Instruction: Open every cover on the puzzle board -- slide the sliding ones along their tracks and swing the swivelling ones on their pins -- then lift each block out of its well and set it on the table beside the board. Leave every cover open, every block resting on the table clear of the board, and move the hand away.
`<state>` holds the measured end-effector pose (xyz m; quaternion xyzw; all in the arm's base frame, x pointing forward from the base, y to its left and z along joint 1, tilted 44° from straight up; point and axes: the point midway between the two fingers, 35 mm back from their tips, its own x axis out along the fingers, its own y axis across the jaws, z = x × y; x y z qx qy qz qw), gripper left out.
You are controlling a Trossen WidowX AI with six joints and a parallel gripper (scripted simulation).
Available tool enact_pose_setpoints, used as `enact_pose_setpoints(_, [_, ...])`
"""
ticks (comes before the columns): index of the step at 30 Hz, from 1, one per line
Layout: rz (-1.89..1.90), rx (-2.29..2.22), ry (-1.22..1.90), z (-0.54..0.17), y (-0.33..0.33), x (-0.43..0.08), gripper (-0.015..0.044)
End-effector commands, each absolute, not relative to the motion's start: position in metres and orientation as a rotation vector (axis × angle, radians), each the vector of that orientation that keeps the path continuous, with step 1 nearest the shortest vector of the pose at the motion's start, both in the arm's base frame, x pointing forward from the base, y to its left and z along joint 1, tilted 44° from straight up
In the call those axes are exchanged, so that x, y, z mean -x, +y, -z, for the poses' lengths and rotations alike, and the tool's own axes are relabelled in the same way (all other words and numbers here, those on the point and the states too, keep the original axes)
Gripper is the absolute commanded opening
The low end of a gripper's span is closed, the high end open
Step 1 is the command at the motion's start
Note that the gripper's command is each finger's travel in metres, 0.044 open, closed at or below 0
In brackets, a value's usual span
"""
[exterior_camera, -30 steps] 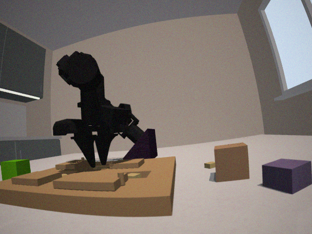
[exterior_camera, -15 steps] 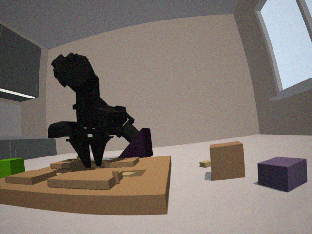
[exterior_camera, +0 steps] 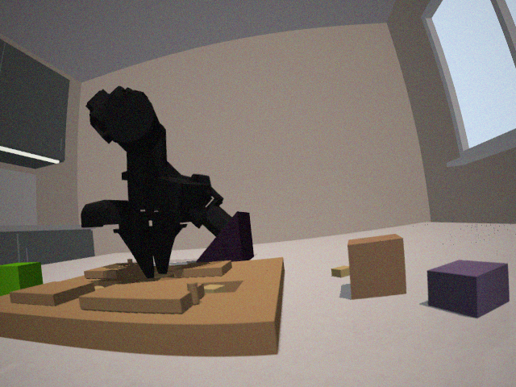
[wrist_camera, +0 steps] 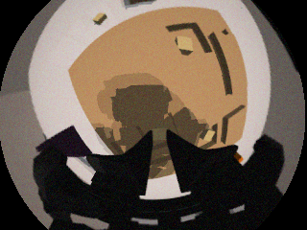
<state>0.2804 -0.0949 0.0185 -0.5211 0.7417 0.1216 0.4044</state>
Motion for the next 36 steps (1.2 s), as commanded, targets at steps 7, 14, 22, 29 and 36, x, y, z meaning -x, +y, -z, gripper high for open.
enact_pose_setpoints(7, [-0.305,1.313,1.869,-0.028,-0.086,-0.284,0.008])
enact_pose_setpoints(14, [-0.307,1.313,1.87,-0.034,-0.079,-0.285,0.008])
enact_pose_setpoints(22, [-0.308,1.314,1.872,-0.041,-0.072,-0.286,0.008])
enact_pose_setpoints(29, [-0.309,1.315,1.873,-0.048,-0.066,-0.286,0.008])
enact_pose_setpoints(36, [-0.31,1.315,1.873,-0.057,-0.057,-0.289,0.008])
